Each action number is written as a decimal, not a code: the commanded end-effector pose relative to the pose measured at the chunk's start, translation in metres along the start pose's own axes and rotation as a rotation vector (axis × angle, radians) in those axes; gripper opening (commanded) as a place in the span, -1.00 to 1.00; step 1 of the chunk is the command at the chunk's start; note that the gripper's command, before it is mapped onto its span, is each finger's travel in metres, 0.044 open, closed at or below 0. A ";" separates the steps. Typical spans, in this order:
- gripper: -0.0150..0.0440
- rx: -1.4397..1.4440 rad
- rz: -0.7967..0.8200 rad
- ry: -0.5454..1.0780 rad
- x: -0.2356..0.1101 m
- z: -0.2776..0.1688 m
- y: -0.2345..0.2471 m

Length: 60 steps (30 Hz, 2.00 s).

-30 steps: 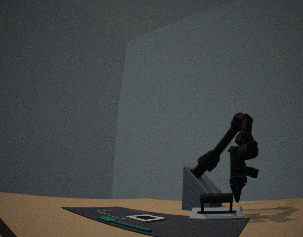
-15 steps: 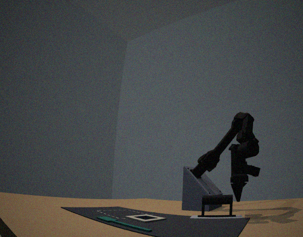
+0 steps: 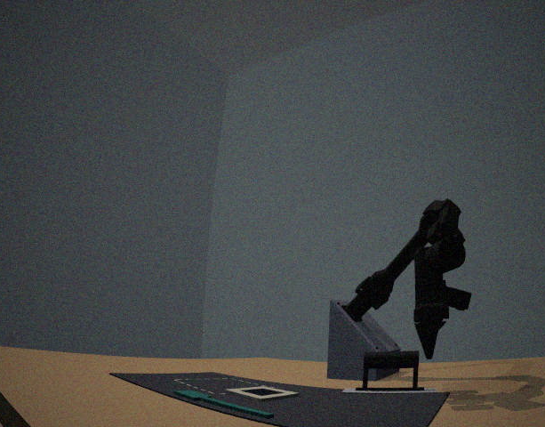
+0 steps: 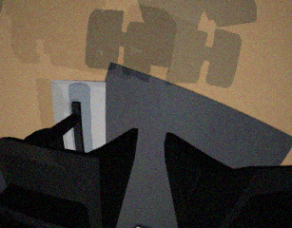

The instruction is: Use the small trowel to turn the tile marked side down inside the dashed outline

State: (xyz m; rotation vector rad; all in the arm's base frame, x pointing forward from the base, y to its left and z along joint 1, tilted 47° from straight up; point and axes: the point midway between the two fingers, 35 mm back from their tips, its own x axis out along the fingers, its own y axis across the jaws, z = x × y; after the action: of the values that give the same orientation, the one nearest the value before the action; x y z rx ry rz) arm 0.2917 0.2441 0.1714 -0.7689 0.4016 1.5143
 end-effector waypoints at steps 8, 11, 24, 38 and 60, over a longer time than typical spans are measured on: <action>-0.15 0.000 -0.005 0.001 -0.003 -0.002 -0.010; -0.15 0.001 -0.004 0.002 -0.002 -0.002 -0.010; -0.49 0.001 -0.002 0.002 -0.002 -0.002 -0.010; -0.15 0.001 -0.002 0.002 -0.002 -0.002 -0.010; -0.42 0.001 -0.002 0.002 -0.002 -0.002 -0.010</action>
State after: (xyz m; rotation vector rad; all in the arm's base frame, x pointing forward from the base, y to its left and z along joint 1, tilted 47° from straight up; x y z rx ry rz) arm 0.3013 0.2423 0.1731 -0.7700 0.4024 1.5114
